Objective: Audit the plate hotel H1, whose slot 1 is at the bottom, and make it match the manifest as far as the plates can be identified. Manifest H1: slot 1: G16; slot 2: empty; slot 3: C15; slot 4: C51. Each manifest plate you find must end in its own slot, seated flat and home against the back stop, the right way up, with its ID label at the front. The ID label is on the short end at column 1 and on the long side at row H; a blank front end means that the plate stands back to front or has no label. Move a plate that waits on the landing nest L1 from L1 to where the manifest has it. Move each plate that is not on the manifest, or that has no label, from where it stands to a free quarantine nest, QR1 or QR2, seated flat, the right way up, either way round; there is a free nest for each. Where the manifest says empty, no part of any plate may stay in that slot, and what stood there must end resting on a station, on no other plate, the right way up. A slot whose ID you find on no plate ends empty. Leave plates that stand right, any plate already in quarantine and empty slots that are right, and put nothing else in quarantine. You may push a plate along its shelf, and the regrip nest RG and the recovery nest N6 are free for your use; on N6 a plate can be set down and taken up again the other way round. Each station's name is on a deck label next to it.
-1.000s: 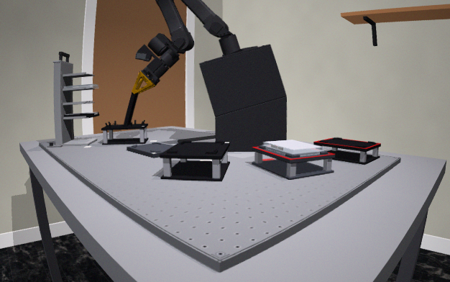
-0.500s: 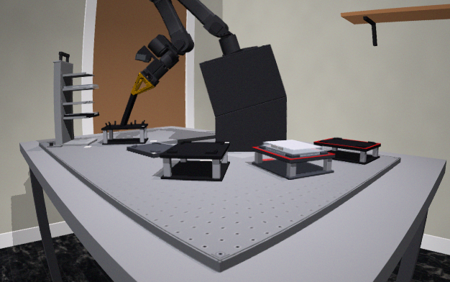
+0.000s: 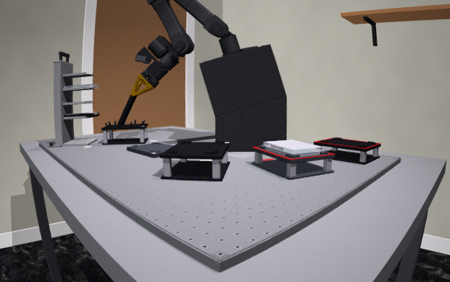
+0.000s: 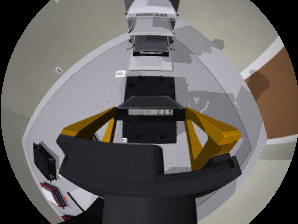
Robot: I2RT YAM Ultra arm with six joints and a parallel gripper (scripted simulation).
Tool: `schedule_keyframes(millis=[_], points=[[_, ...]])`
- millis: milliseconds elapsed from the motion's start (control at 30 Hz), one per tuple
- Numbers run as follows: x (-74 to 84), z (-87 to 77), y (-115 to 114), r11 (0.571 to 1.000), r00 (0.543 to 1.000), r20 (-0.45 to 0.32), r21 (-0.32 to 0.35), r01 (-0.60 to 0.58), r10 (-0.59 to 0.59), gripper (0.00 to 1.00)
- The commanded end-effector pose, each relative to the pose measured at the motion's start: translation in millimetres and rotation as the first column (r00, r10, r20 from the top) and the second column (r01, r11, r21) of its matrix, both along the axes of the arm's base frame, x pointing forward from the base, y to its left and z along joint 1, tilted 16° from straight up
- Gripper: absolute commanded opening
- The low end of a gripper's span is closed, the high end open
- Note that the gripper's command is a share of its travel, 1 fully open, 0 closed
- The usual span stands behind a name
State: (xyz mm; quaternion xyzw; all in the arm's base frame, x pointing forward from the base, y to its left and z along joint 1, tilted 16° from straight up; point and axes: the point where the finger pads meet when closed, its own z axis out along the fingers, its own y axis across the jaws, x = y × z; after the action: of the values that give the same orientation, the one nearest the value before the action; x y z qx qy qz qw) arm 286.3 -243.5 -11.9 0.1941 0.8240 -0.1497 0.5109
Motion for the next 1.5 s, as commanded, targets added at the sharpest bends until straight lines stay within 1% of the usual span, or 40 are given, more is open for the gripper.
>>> schedule_keyframes(millis=[0, 1467], points=[[-3.9, -12.9, 2, 1.0, 0.999, -0.035, 0.03, 0.01, -0.009, 0.86], [-0.2, -31.8, -1, 1.0, 0.999, -0.035, 0.03, 0.01, -0.009, 0.86]])
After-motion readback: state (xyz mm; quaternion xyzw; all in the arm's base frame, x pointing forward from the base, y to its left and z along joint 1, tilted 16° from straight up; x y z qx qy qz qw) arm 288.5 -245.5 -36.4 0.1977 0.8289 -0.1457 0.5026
